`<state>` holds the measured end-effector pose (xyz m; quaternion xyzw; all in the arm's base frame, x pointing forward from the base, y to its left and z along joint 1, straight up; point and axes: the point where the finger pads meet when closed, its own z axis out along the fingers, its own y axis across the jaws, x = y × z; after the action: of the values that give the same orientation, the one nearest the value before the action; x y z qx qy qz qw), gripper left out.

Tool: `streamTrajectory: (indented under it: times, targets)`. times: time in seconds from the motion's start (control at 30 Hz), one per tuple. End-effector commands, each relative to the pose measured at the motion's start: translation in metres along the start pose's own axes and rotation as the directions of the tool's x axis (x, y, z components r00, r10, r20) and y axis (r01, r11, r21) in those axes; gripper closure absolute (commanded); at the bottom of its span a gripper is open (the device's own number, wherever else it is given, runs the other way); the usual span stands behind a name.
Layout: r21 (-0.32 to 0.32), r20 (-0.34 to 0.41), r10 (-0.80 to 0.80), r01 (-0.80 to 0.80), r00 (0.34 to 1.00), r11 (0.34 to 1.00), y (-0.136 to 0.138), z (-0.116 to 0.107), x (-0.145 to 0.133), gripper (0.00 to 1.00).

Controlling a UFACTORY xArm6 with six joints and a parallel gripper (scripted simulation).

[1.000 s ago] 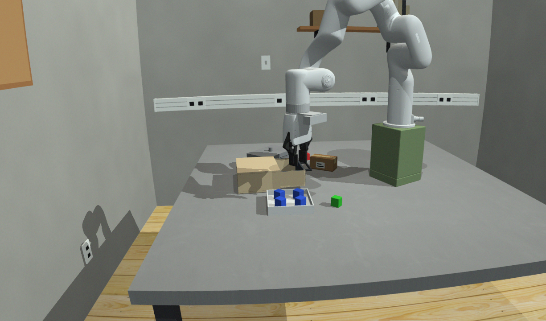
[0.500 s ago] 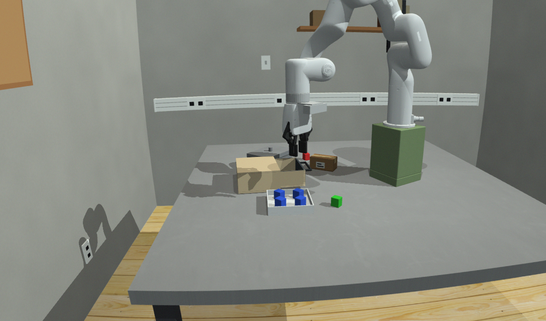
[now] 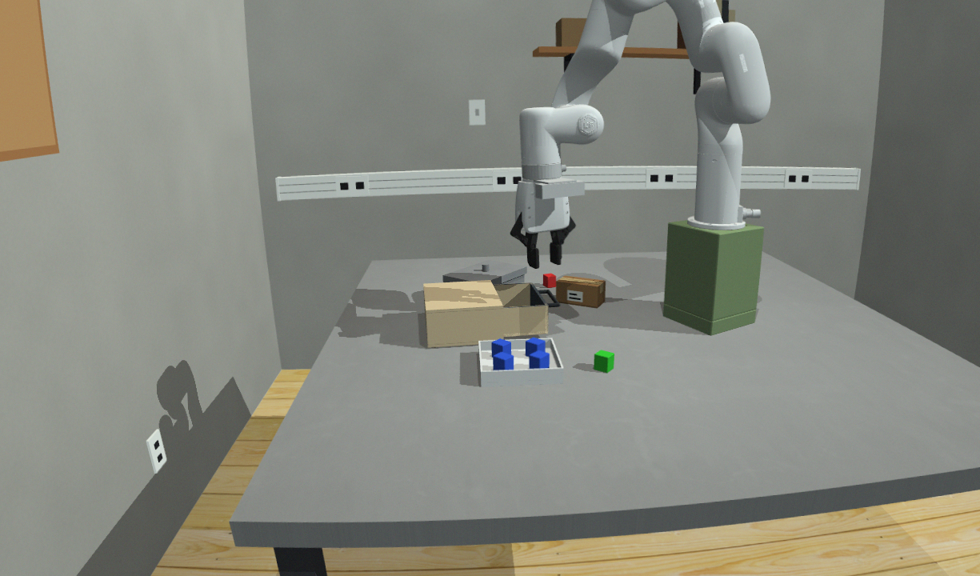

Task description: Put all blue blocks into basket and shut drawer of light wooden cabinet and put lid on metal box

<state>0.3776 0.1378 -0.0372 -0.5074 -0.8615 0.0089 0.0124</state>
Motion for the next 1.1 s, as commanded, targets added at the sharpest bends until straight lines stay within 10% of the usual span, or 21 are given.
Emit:
streamTrajectory:
  times: [0.0,0.53,0.57,1.07]
  targets:
    - [-0.031,0.010,0.274,-0.274,0.962,0.961,-0.044,-0.005,-0.053,0.53]
    - [-0.033,0.010,0.291,-0.291,0.957,0.956,-0.069,-0.007,-0.079,0.53]
    - [-0.033,0.010,0.291,-0.291,0.957,0.956,-0.069,-0.007,-0.079,0.76]
    - [-0.033,0.010,0.291,-0.291,0.957,0.956,-0.069,-0.007,-0.079,0.76]
